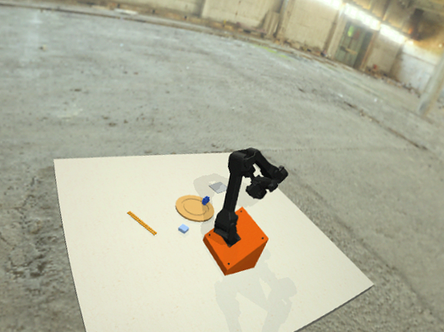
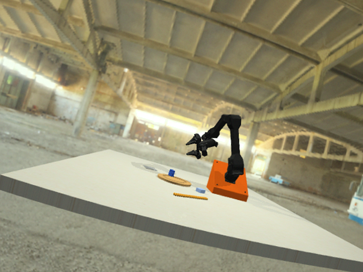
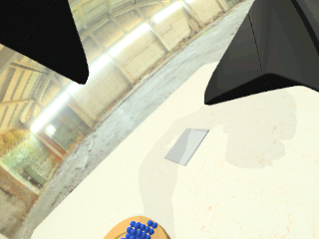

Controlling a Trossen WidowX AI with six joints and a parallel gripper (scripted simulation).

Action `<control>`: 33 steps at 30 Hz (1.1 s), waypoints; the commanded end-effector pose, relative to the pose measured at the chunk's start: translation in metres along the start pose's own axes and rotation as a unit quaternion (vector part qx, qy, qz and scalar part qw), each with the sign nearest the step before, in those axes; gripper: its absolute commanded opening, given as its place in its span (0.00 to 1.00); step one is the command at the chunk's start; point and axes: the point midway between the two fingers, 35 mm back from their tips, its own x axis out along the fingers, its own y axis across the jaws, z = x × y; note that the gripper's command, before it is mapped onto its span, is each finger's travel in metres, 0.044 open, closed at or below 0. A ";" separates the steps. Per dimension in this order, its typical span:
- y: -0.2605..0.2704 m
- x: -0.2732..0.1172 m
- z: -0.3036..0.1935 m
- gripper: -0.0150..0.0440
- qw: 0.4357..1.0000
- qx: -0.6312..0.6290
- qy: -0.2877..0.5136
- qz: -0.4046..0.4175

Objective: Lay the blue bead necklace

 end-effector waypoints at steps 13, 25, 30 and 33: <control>-0.011 0.081 0.035 0.68 0.830 -0.509 -0.221 0.062; -0.035 0.144 0.089 0.68 0.339 -0.839 -0.413 -0.107; -0.042 0.156 0.106 0.68 0.170 -0.863 -0.438 -0.184; -0.045 0.161 0.114 0.68 0.094 -0.864 -0.444 -0.221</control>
